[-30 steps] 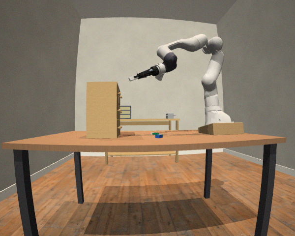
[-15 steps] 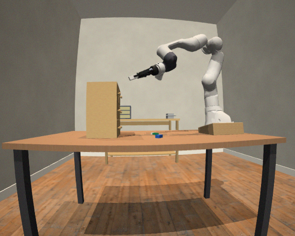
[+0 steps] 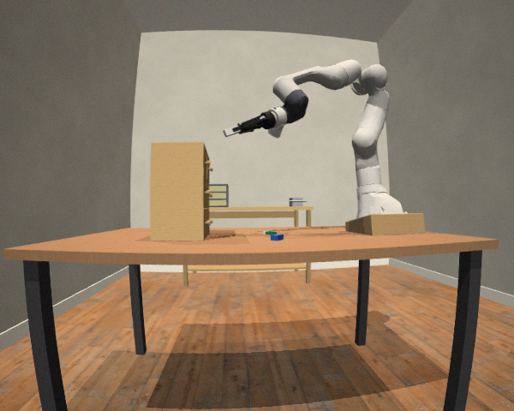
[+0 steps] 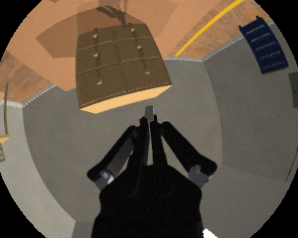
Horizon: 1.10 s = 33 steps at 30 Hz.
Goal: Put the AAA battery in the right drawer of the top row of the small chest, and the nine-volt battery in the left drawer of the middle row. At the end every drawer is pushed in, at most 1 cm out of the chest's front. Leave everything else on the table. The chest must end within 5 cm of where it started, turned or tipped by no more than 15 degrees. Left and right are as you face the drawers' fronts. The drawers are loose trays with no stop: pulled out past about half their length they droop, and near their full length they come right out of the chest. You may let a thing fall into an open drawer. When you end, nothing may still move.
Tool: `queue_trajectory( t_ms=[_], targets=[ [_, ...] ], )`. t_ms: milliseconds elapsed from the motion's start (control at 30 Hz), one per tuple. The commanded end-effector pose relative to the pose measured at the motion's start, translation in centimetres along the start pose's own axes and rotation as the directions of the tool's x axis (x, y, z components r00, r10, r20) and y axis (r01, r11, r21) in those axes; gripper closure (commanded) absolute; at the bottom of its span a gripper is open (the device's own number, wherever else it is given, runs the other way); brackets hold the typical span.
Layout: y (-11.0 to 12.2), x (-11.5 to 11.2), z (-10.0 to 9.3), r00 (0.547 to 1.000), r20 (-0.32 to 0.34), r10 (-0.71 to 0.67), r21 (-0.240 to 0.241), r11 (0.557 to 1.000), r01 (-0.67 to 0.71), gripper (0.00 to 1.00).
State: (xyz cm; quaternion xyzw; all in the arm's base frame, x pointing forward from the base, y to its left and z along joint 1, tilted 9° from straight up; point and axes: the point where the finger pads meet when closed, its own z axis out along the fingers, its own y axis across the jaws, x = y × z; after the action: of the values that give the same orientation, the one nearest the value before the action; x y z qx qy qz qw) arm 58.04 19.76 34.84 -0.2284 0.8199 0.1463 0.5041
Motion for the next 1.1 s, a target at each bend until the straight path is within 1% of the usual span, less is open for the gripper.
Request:
queue_trajectory(
  t_ms=[0, 233, 267, 1000, 1033, 1067],
  targets=[
    [0.1, -0.1, 0.1, 1.000, 0.000, 0.015, -0.005, 1.000, -0.015, 1.00],
    [0.1, -0.1, 0.1, 1.000, 0.000, 0.015, -0.005, 1.000, -0.015, 1.00],
    [1.7, -1.2, 0.3, 1.000, -0.013, 0.018, -0.063, 0.998, -0.019, 1.00],
    [1.7, -1.2, 0.3, 1.000, -0.013, 0.018, -0.063, 0.998, -0.019, 1.00],
    [3.5, -2.1, 0.4, 0.999, -0.036, 0.020, -0.122, 0.992, -0.024, 1.00],
    [3.5, -2.1, 0.4, 0.999, -0.036, 0.020, -0.122, 0.992, -0.024, 1.00]
  ],
)
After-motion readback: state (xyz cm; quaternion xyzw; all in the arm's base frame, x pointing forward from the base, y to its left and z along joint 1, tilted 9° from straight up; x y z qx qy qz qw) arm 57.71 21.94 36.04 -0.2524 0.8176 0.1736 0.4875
